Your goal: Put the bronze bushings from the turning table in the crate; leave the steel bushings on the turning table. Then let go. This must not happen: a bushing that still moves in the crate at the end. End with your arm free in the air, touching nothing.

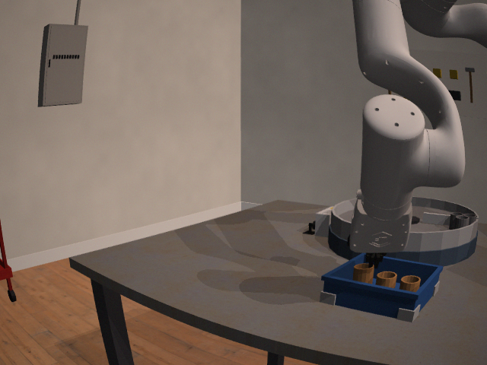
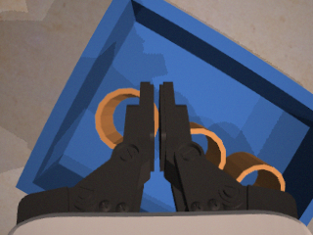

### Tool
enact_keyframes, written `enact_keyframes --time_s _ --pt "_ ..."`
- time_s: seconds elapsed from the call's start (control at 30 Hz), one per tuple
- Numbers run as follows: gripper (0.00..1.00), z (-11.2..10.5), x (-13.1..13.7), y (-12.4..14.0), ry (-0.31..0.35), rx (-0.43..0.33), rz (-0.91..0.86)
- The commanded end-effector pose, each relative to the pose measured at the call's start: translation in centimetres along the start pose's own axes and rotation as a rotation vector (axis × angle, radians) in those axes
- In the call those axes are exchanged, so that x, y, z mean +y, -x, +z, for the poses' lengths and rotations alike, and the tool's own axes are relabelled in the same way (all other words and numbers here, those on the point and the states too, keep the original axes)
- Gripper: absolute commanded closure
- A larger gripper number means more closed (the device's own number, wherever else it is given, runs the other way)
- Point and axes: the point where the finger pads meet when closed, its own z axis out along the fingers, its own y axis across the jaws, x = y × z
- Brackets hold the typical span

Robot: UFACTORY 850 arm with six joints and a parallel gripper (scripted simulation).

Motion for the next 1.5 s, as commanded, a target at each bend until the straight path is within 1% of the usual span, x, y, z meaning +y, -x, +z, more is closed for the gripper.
enact_keyframes --time_s 0.0,1.47 --pt "1.0 -0.06 -0.07 -0.03 -0.001 0.0 0.001" --pt "1.0 0.39 -0.08 0.35 -0.001 0.0 0.001"
